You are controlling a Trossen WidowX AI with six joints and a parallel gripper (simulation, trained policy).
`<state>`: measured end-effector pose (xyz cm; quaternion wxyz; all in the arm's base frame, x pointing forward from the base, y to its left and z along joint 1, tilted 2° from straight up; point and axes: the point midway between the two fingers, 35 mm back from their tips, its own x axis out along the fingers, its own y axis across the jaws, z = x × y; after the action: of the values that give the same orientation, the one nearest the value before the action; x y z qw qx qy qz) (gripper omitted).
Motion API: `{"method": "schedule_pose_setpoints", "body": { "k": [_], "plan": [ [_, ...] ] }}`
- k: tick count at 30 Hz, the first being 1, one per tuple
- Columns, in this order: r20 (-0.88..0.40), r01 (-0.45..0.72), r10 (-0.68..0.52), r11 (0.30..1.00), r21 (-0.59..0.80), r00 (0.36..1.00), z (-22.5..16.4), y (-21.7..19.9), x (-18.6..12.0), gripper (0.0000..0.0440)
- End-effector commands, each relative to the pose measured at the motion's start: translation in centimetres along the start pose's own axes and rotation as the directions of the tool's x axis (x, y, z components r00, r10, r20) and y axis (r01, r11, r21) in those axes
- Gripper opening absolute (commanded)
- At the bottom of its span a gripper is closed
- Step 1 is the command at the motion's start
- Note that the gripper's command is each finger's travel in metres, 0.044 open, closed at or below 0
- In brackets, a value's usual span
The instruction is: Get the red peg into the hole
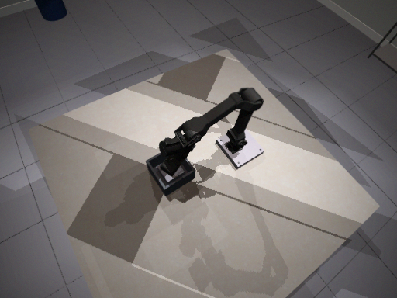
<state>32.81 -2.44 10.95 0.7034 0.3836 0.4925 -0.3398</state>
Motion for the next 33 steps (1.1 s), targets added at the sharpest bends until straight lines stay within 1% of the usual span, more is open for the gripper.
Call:
{"method": "schedule_pose_setpoints", "body": {
  "k": [1, 3, 4, 8, 9, 14, 20, 33],
  "plan": [
    [-0.017, 0.015, -0.015, 1.0, -0.004, 1.0, 0.0, 0.0, 1.0, 0.0009],
    [-0.024, 0.027, -0.027, 1.0, -0.009, 0.999, 0.1, -0.1, 1.7, 0.0015],
    [-0.026, 0.033, -0.033, 0.999, -0.013, 0.999, 0.2, -0.2, 2.0, 0.0028],
    [-0.035, 0.054, -0.055, 0.998, -0.033, 0.998, 0.4, -0.3, 3.0, 0.0121],
    [-0.04, 0.064, -0.066, 0.997, -0.042, 0.997, 0.5, -0.4, 3.2, 0.0133],
    [-0.038, 0.072, -0.074, 0.996, -0.057, 0.997, 1.2, 0.2, 3.5, 0.0146],
    [-0.041, 0.069, -0.073, 0.995, -0.077, 0.996, 2.3, 1.3, 3.9, 0.0149],
    [-0.06, 0.084, -0.09, 0.992, -0.096, 0.994, 4.7, 2.5, 4.8, 0.0129]
  ]
}}
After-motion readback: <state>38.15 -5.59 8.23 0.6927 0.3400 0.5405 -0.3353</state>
